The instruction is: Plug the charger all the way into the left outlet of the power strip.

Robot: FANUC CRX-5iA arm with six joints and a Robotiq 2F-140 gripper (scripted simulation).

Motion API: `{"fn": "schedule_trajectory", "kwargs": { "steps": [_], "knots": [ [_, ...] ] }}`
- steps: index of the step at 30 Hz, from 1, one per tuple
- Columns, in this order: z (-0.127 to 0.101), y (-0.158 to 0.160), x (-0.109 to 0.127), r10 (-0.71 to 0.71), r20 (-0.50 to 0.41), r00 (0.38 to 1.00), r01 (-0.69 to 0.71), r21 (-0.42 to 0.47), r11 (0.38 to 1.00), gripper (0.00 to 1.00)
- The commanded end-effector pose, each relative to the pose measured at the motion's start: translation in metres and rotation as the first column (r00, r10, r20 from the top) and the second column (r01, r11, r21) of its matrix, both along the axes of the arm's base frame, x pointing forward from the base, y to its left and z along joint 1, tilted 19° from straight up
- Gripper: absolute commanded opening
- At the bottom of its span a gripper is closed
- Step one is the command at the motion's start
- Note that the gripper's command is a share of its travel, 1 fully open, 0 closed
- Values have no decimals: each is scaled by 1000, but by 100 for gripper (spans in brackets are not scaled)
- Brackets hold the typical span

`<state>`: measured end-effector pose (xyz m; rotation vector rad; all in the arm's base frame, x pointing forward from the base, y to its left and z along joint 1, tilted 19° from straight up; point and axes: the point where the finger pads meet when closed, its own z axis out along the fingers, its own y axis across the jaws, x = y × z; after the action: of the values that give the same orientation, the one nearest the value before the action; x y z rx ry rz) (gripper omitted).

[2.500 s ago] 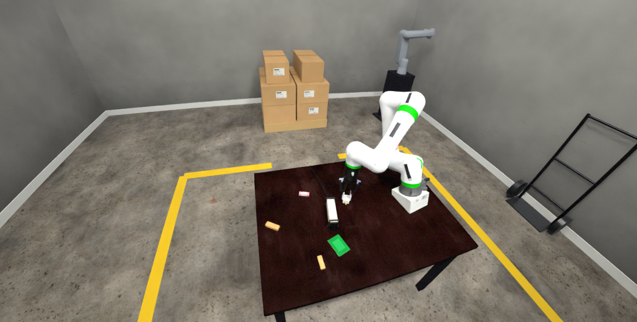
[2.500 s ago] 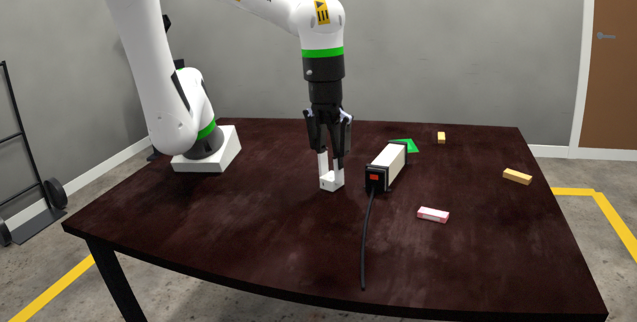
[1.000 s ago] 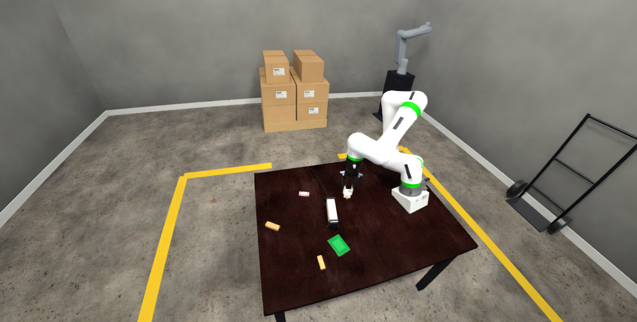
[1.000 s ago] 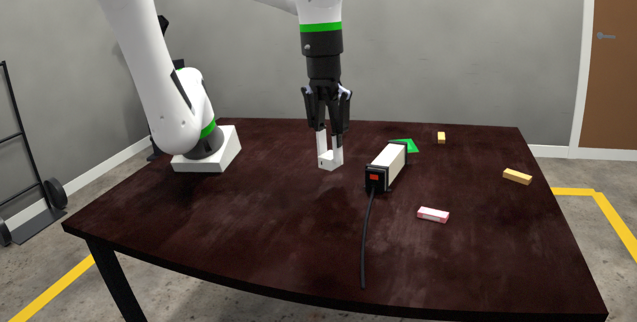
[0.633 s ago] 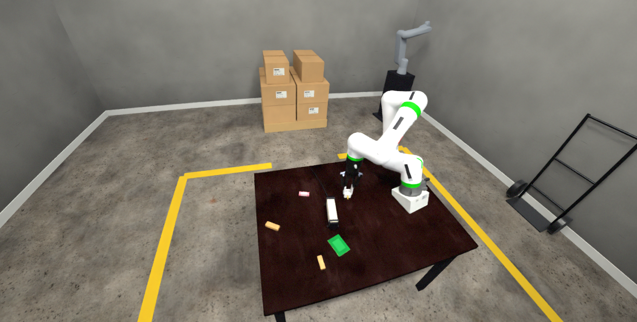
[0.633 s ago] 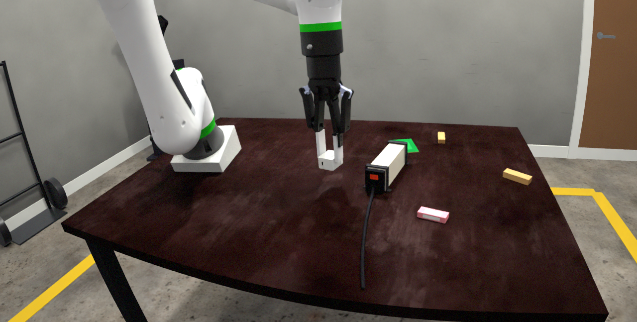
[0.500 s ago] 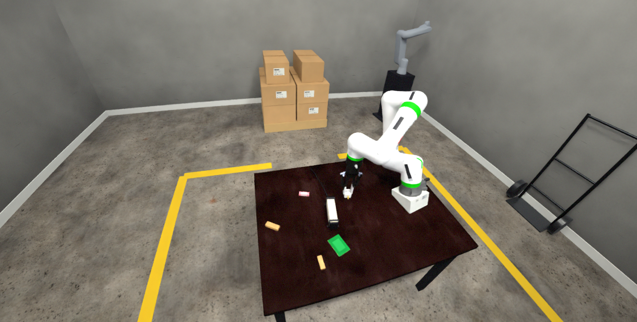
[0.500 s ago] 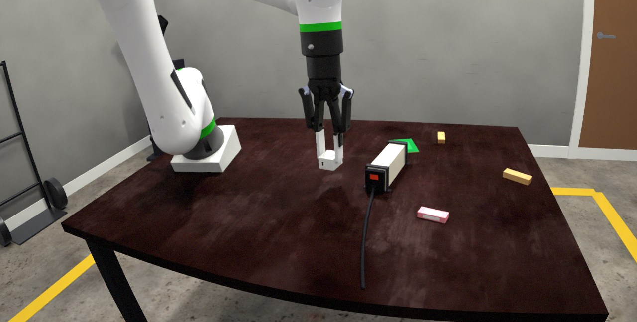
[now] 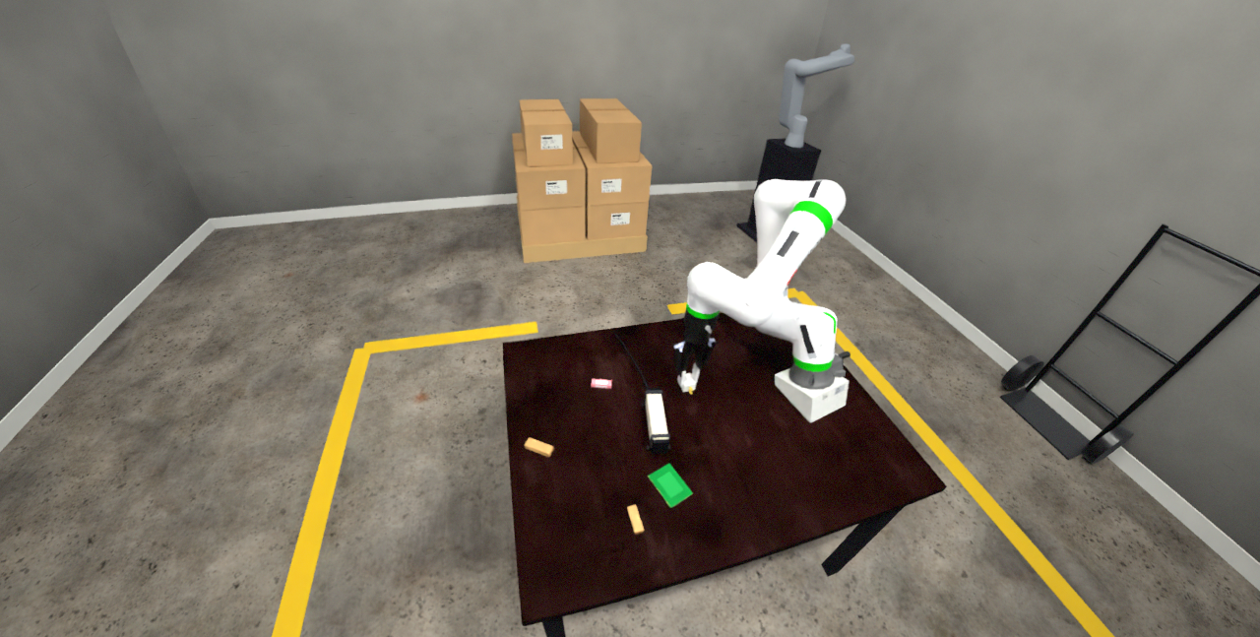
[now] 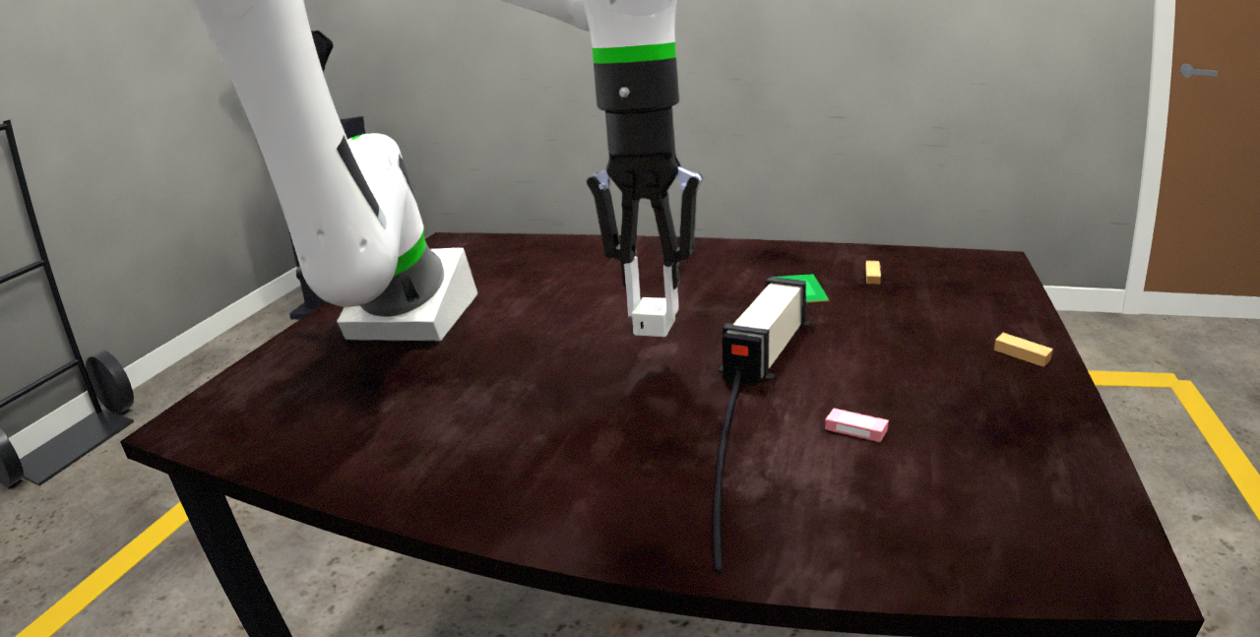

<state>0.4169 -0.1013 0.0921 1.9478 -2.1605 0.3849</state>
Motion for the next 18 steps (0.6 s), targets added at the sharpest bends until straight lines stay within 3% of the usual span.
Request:
{"fn": "schedule_trajectory", "kwargs": {
  "steps": [1,18],
  "knots": [
    [1,0,1,73,-24,997,-73,0,997,10],
    [1,0,1,281,-97,955,-282,9,959,10]
  ]
}}
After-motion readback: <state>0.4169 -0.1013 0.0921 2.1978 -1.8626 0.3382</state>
